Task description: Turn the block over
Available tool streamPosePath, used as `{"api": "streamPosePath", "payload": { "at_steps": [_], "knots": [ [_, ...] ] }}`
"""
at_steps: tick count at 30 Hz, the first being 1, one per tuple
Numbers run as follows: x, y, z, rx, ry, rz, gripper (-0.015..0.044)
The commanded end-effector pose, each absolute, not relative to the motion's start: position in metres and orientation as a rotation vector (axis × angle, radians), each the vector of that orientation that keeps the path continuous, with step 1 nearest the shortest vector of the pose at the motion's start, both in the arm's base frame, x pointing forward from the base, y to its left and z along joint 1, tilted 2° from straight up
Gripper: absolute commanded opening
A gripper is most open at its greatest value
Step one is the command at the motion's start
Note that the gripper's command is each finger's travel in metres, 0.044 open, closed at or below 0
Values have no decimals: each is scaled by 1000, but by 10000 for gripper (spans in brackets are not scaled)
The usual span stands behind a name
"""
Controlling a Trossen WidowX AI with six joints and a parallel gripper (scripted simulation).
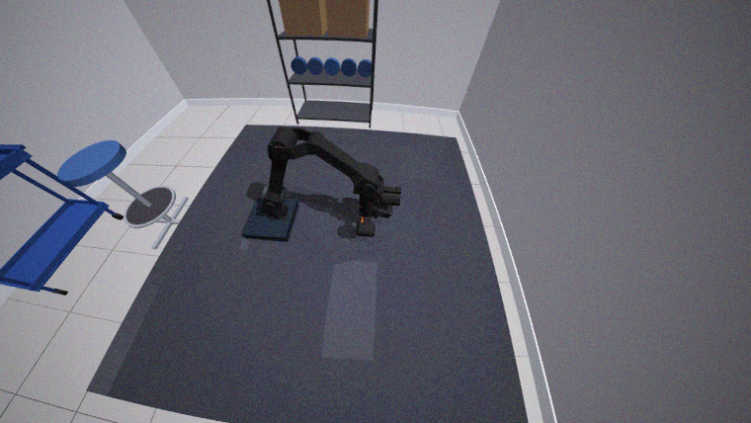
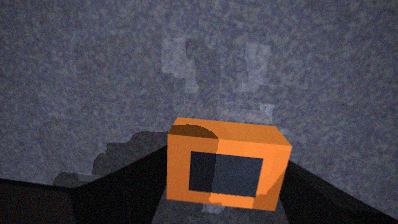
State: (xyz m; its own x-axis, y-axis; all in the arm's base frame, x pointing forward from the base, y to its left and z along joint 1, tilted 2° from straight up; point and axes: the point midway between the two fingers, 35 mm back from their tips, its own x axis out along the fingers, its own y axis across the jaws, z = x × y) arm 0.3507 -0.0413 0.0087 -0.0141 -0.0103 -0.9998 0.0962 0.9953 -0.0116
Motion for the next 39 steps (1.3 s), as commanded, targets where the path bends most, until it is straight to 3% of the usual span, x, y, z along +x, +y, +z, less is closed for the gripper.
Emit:
{"api": "streamPosePath", "payload": {
  "at_steps": [1, 3, 39],
  "knots": [
    [353, -41, 30, 71, 1570, -88, 31],
    [353, -41, 35, 71, 1570, -88, 0],
    [351, -41, 26, 45, 1070, -97, 0]
  ]
}}
